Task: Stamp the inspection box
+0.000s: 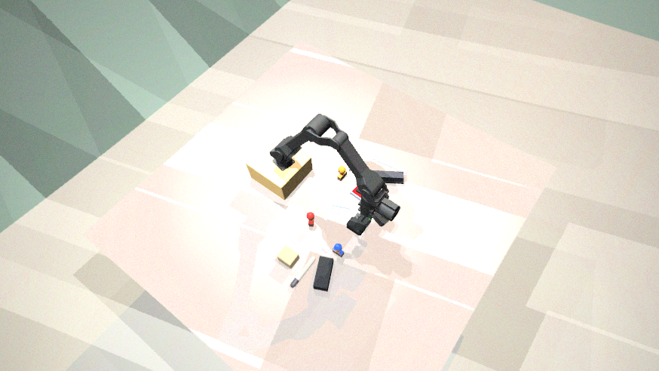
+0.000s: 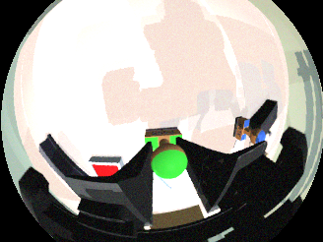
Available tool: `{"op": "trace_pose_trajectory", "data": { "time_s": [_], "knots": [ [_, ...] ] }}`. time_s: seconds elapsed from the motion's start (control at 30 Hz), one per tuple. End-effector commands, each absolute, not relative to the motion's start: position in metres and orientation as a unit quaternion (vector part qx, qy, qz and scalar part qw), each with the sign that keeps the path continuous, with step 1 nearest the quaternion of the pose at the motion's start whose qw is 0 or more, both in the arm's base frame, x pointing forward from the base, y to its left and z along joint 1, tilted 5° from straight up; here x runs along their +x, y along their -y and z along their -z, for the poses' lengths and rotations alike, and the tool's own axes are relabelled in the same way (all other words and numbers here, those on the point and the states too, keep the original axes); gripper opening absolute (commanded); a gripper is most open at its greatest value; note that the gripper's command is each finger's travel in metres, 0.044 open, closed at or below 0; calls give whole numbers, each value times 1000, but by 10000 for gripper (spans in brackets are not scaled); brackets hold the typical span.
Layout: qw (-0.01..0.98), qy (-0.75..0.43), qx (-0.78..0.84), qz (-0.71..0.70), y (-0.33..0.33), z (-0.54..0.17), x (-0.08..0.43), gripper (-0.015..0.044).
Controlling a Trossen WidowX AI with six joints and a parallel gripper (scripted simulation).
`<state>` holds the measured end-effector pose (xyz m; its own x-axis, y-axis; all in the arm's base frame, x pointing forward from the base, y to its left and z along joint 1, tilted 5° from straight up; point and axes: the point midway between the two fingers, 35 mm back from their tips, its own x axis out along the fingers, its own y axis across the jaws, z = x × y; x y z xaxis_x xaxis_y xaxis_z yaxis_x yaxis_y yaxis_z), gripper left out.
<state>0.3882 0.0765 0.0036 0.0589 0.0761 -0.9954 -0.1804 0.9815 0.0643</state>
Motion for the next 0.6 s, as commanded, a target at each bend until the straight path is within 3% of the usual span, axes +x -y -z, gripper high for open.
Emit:
{"op": "trace_pose_trajectory", "data": {
  "time_s": [0.0, 0.57],
  "knots": [
    [729, -677, -39, -90, -77, -9, 389, 0],
    [729, -677, -39, -91, -76, -17, 389, 0]
  ]
}}
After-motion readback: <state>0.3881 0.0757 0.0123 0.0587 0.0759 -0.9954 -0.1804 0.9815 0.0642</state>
